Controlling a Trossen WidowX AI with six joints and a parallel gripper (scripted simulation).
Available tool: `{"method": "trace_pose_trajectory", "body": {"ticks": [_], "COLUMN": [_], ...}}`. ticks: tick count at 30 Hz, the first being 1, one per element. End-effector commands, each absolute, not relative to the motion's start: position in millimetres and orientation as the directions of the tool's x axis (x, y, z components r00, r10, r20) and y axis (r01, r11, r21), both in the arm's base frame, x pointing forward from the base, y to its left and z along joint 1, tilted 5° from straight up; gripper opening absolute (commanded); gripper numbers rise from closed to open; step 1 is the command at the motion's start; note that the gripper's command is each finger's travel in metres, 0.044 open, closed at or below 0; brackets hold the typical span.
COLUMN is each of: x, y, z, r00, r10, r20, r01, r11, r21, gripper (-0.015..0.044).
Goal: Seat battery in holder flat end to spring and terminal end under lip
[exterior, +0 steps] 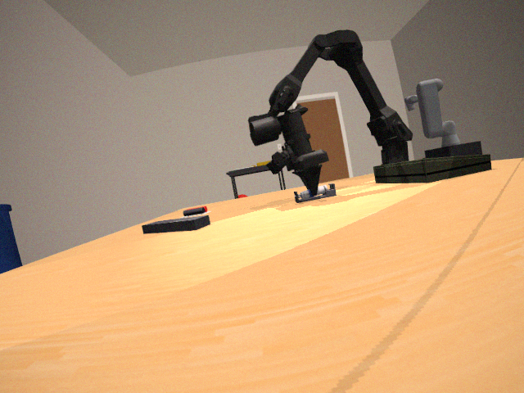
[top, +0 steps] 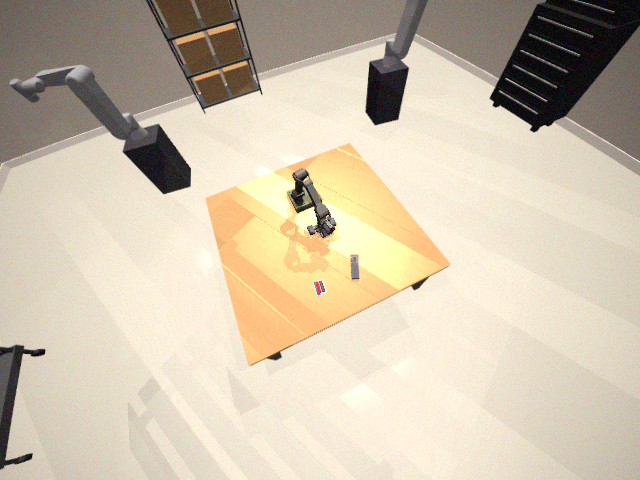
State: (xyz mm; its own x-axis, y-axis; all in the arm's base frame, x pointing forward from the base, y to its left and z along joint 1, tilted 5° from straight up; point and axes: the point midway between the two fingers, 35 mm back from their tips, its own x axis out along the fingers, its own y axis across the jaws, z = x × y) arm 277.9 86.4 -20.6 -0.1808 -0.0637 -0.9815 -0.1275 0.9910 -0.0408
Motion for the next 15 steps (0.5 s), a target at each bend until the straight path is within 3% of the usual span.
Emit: {"method": "trace_pose_trajectory", "body": {"ticks": [1,15], "x": [280.0,276.7], "y": [86.4,85.9], "z": [-21.6,-22.3], "r00": [-0.152,-0.104], "r10": [-0.063,-0.054], "r20": [-0.986,-0.993], "r01": [-0.121,-0.117], "r11": [0.992,0.992], "r21": [-0.045,-0.042], "gripper": [0.0061,0.0061]}}
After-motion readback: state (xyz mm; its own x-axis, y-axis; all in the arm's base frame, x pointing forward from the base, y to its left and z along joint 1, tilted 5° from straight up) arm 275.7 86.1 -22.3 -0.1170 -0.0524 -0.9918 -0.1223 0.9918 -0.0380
